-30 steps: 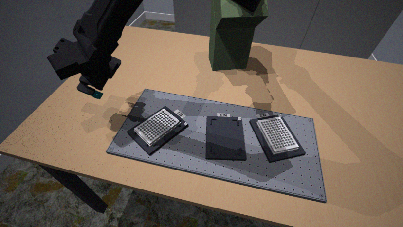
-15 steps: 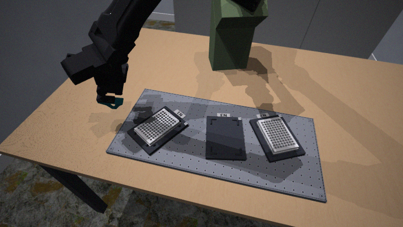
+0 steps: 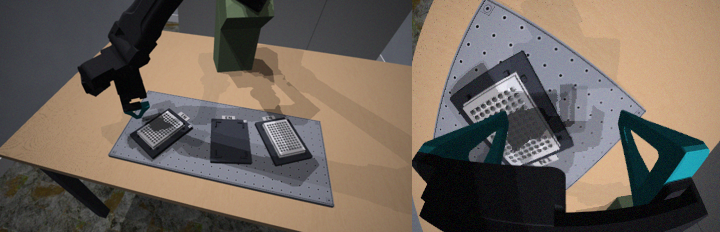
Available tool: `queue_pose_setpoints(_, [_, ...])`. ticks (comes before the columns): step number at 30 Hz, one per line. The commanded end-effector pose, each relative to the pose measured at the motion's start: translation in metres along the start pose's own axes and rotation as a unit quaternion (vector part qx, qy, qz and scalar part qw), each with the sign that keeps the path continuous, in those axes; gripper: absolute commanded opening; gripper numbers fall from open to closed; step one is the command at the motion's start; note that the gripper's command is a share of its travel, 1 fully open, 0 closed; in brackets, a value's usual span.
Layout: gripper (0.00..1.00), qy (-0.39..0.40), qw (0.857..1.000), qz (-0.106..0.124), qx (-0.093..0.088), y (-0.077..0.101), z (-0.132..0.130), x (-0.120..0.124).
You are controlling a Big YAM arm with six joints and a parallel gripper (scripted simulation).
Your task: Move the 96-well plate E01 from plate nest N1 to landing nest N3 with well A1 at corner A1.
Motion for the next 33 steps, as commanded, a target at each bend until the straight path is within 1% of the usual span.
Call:
queue_pose_setpoints(1, [1.0,0.058,0.998,-0.008,-0.016,0.008,0.019,0.011])
queue_pose_setpoints(4, [1.0,0.103,0.994,0.004,-0.036,0.01,0.023,0.021])
queue_pose_setpoints(5, [1.0,0.112,0.993,0.007,-0.039,0.011,0.024,0.025])
queue_pose_setpoints(9, [1.0,0.171,0.983,0.02,-0.065,0.014,0.029,0.039])
queue_pose_setpoints(11, [1.0,0.171,0.983,0.02,-0.065,0.014,0.029,0.039])
queue_pose_setpoints(12, [1.0,0.182,0.981,0.019,-0.07,0.017,0.027,0.039])
queue_pose_setpoints(14, [1.0,0.215,0.972,0.028,-0.085,0.017,0.032,0.049])
queue_pose_setpoints(16, [1.0,0.217,0.972,0.028,-0.084,0.019,0.036,0.058])
queue_pose_setpoints(18, [1.0,0.217,0.972,0.028,-0.084,0.019,0.036,0.058])
queue_pose_setpoints(19, [1.0,0.222,0.971,0.021,-0.088,0.021,0.043,0.053])
queue_pose_setpoints(20, [1.0,0.217,0.972,0.025,-0.085,0.016,0.039,0.05])
queue_pose_setpoints(21, [1.0,0.208,0.974,0.02,-0.081,0.018,0.032,0.045])
queue_pose_setpoints(22, [1.0,0.202,0.976,0.03,-0.079,0.017,0.031,0.051])
queue_pose_setpoints(32, [1.0,0.202,0.976,0.03,-0.079,0.017,0.031,0.051])
queue_pose_setpoints(33, [1.0,0.205,0.975,0.032,-0.076,0.01,0.026,0.052])
Point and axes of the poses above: the point where the finger pads meet when closed, its own y axis back along the fingers, its own z axis across the jaws, x = y × z, the point moved 10 cm from there along y, back along the fingers, and after that the axes turned 15 degrees about -y, right-handed, at the moved point
